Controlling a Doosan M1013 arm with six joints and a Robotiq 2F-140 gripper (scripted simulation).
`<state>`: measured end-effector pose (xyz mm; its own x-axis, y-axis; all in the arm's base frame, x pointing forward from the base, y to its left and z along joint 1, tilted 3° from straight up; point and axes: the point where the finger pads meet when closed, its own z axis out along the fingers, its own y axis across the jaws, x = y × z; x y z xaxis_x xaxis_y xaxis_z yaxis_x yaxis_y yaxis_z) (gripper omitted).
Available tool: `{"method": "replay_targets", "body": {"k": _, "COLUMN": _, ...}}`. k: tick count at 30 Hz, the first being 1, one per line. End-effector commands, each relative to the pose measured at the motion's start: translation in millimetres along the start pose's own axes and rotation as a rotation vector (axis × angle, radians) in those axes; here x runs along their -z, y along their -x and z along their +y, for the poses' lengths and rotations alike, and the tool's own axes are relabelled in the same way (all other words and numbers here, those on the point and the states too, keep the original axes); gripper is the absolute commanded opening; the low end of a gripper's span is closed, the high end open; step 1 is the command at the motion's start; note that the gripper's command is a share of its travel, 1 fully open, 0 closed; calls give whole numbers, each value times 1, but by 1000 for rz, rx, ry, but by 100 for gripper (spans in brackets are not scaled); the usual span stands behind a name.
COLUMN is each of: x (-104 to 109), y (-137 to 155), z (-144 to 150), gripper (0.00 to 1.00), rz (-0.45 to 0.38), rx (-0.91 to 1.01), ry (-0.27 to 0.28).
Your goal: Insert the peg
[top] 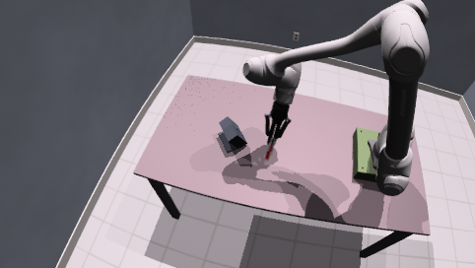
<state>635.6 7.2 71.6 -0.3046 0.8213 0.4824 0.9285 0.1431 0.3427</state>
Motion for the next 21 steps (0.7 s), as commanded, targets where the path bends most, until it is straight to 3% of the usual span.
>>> {"method": "replay_targets", "body": {"k": 1, "x": 2, "y": 3, "z": 2, "gripper": 0, "rz": 12, "rx": -49, "ry": 29}}
{"method": "replay_targets", "body": {"k": 21, "x": 18, "y": 21, "z": 12, "gripper": 0, "rz": 71, "rx": -290, "ry": 175}}
